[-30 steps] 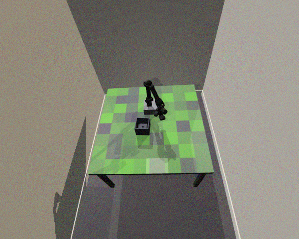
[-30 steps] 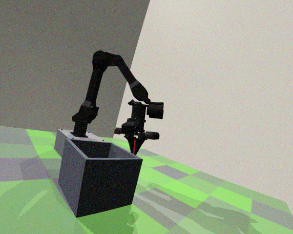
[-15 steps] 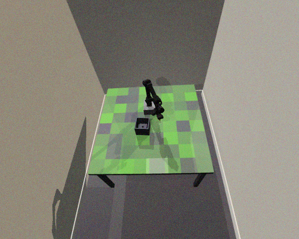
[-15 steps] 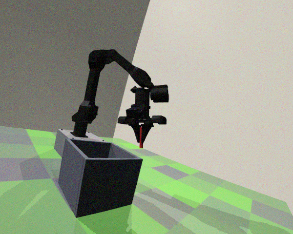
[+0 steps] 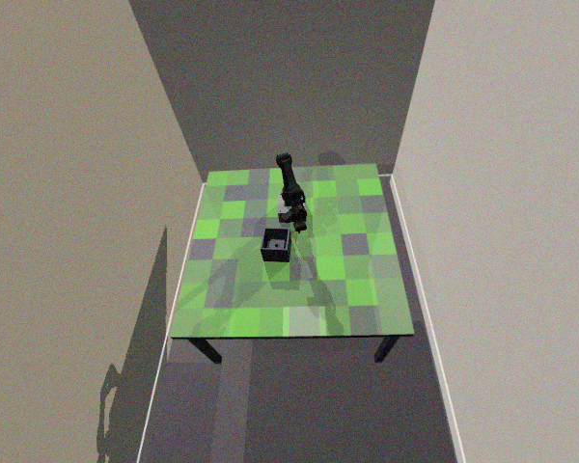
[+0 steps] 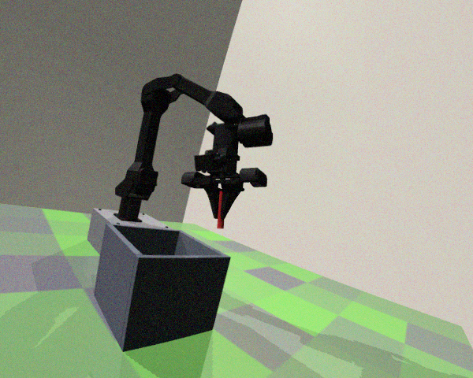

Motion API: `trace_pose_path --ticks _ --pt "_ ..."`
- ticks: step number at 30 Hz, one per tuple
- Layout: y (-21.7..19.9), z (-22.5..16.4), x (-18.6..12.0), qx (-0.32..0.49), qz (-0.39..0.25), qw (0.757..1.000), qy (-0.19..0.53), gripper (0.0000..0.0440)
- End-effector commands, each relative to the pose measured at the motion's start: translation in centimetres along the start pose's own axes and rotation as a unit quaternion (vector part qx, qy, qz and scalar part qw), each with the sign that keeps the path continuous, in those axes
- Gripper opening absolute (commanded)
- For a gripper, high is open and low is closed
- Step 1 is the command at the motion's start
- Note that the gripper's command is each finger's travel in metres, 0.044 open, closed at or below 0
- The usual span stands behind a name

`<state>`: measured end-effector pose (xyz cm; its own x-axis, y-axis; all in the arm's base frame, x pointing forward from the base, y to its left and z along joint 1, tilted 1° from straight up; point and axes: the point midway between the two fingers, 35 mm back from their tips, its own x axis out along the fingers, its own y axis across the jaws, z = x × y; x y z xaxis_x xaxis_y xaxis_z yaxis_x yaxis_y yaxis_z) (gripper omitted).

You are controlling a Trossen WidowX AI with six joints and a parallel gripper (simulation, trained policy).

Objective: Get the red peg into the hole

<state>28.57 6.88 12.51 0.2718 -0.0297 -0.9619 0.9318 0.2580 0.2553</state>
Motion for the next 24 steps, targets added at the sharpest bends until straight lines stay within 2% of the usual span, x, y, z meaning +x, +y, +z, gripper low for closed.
trace_pose_path --ticks 1,24 --pt "0.0 1.1 -0.2 0.001 -0.002 1.0 -0.007 0.0" --pt "-1.3 7.8 1.1 0.027 -0.053 0.998 -0.024 0.0"
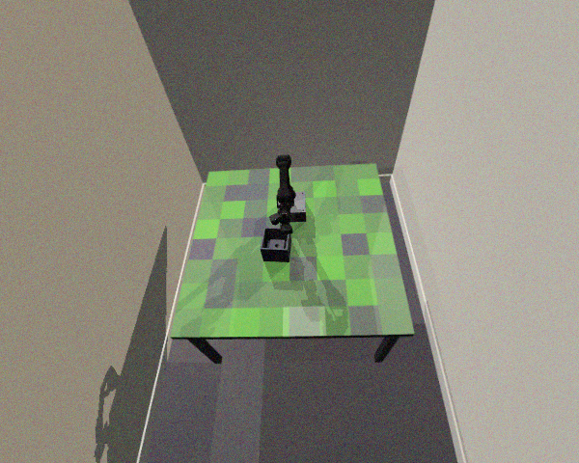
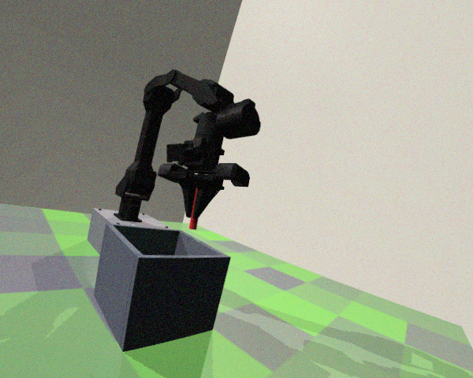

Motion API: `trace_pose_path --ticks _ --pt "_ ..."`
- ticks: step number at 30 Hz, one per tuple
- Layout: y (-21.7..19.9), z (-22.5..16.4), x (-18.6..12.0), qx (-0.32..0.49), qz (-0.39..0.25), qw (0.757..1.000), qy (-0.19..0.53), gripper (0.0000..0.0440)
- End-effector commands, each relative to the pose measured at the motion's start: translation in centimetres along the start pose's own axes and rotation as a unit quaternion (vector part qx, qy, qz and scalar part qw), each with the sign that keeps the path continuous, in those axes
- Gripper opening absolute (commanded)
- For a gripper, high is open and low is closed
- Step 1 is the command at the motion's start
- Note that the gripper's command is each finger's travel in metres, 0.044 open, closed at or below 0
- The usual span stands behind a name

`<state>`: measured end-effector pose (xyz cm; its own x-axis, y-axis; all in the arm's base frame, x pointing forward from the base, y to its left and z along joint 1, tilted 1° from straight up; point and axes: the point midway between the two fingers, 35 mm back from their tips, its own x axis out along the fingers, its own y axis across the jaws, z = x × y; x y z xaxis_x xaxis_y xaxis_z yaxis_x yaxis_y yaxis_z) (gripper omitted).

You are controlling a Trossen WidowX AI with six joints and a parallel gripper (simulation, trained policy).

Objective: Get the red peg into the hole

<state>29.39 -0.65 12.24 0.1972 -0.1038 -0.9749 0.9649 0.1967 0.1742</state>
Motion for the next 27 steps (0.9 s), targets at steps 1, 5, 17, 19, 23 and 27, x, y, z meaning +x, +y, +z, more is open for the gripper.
trace_pose_path --ticks 1,5,17,19,23,27 --pt "0.0 0.5 0.5 -0.002 -0.01 1.0 0.003 0.0" --pt "-0.1 1.3 1.0 0.0 -0.017 1.0 0.005 0.0" --pt "-0.5 3.3 3.8 0.007 -0.036 0.999 0.013 0.0" --pt "-0.5 3.5 4.4 0.009 -0.037 0.999 0.016 0.0" --pt "-0.5 3.9 5.4 0.012 -0.039 0.999 0.021 0.0" --pt "-0.4 4.5 6.2 0.012 -0.04 0.999 0.024 0.0"
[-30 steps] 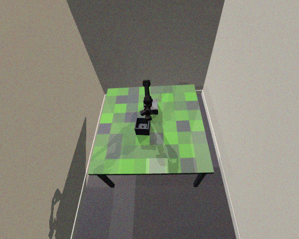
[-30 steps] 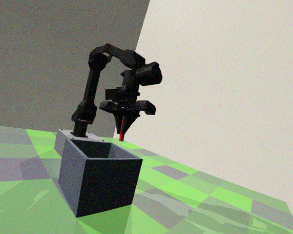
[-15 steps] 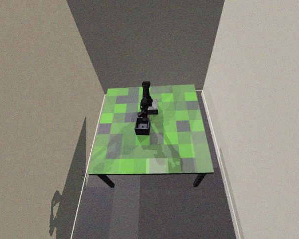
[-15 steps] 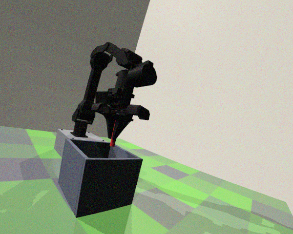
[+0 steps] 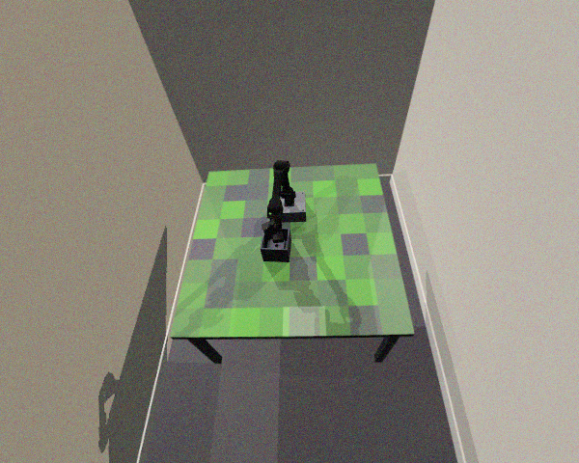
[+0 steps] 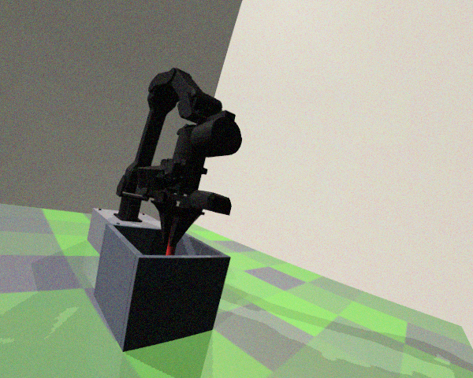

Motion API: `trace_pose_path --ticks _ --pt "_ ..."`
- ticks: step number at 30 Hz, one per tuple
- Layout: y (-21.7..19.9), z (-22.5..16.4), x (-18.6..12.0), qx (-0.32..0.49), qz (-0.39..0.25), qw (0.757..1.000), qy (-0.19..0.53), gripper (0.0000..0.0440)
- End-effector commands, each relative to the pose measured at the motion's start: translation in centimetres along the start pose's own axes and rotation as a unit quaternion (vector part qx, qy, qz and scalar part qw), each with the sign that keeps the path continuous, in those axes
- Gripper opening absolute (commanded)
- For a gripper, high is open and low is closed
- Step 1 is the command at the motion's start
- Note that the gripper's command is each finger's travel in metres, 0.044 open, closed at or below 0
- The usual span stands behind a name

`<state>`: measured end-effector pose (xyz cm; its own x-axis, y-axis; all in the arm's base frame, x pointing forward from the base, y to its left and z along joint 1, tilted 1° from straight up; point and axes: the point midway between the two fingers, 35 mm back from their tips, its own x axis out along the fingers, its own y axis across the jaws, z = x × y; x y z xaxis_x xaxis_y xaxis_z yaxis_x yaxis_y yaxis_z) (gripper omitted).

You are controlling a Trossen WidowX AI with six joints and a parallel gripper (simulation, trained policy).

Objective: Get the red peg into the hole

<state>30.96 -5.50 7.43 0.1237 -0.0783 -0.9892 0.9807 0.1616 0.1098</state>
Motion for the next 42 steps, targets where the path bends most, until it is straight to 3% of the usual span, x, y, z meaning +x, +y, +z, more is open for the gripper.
trace_pose_path --ticks 1,17,25,30,42 --pt "0.0 0.3 0.9 -0.002 -0.005 1.0 0.005 0.0" --pt "0.0 1.3 4.6 -0.02 -0.016 1.0 0.014 0.0001" --pt "0.1 1.4 5.7 -0.032 -0.029 0.999 0.023 0.0098" --pt "0.1 0.0 5.0 -0.025 -0.032 0.997 0.065 0.0096" --pt "-0.8 -2.9 1.5 -0.003 -0.055 0.988 0.142 0.0028"
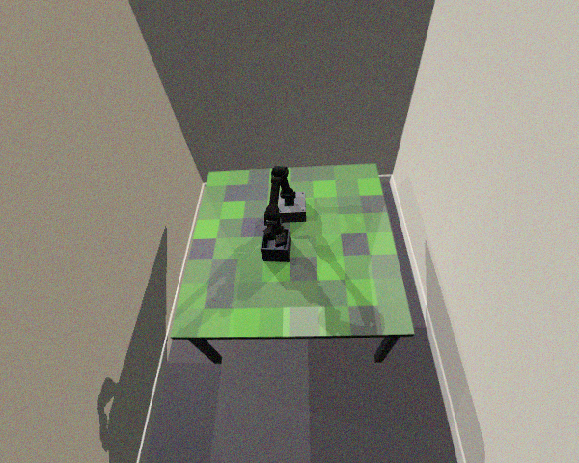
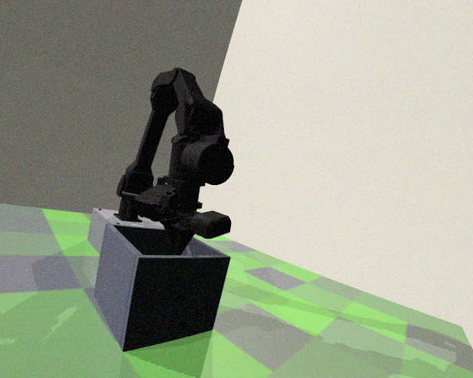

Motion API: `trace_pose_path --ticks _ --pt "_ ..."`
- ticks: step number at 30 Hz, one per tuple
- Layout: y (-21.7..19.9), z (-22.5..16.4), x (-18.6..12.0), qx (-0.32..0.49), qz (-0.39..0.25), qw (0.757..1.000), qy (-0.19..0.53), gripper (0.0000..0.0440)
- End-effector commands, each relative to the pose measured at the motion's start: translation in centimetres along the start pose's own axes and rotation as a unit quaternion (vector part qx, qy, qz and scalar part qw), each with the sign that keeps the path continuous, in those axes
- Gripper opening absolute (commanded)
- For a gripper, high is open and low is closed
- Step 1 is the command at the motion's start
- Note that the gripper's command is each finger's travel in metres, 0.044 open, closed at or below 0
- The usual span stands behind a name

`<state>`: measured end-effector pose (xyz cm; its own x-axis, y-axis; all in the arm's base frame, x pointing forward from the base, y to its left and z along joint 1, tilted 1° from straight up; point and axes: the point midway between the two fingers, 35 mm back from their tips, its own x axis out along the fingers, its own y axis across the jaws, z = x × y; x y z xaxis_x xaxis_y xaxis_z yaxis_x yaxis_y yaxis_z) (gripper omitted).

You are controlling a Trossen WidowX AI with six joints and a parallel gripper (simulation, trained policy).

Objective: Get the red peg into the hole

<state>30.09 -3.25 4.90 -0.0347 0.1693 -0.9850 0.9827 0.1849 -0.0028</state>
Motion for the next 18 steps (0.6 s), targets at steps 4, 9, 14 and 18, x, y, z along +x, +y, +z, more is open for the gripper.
trace_pose_path --ticks 4,9,14,18 --pt "-0.5 -1.3 -1.1 0.016 -0.003 1.0 0.023 0.0019" --pt "0.3 -0.9 -2.6 0.021 0.017 0.999 0.034 0.0" --pt "1.1 -0.8 -4.0 0.025 0.039 0.998 0.05 0.0008" --pt "1.7 -0.6 -5.2 0.025 0.057 0.996 0.064 0.0015"
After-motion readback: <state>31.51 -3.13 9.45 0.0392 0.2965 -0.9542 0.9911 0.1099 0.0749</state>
